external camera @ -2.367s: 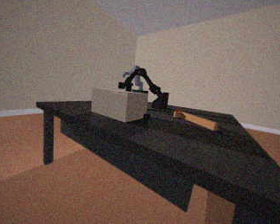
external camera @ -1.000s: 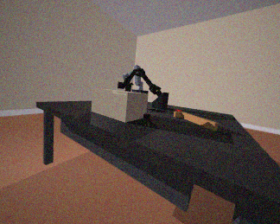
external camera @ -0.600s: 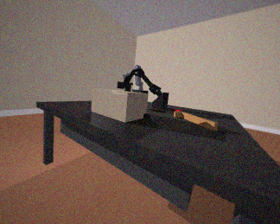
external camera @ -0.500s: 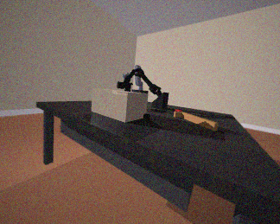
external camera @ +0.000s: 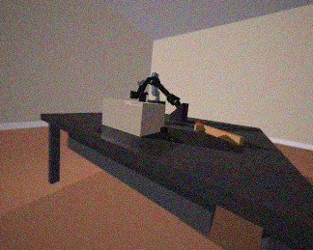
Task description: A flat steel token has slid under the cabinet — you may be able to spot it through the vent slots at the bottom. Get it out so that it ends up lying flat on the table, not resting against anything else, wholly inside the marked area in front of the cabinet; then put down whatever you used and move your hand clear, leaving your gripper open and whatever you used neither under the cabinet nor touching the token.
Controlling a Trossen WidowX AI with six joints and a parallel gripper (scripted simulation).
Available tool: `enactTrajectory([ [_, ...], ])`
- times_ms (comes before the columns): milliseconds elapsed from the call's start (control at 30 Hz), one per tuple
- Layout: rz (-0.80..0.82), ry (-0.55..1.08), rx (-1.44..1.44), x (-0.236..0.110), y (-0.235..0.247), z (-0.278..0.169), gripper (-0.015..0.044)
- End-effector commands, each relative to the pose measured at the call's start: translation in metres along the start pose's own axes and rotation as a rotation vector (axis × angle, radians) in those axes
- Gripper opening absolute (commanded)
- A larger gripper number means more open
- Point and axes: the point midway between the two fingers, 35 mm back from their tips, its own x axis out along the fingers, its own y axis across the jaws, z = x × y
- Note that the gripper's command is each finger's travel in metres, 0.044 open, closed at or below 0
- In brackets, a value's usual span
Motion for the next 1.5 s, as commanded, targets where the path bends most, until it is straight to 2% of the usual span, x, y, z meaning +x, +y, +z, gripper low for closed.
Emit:
enactTrajectory([
  [0, 0.0, -0.002, -0.001, 0.0, 0.0, 0.009, 0.0],
  [800, 0.001, -0.003, 0.0, 0.0, 0.003, 0.042, 0.0],
  [1467, 0.001, -0.003, -0.001, 0.001, 0.02, 0.043, 0.0],
])
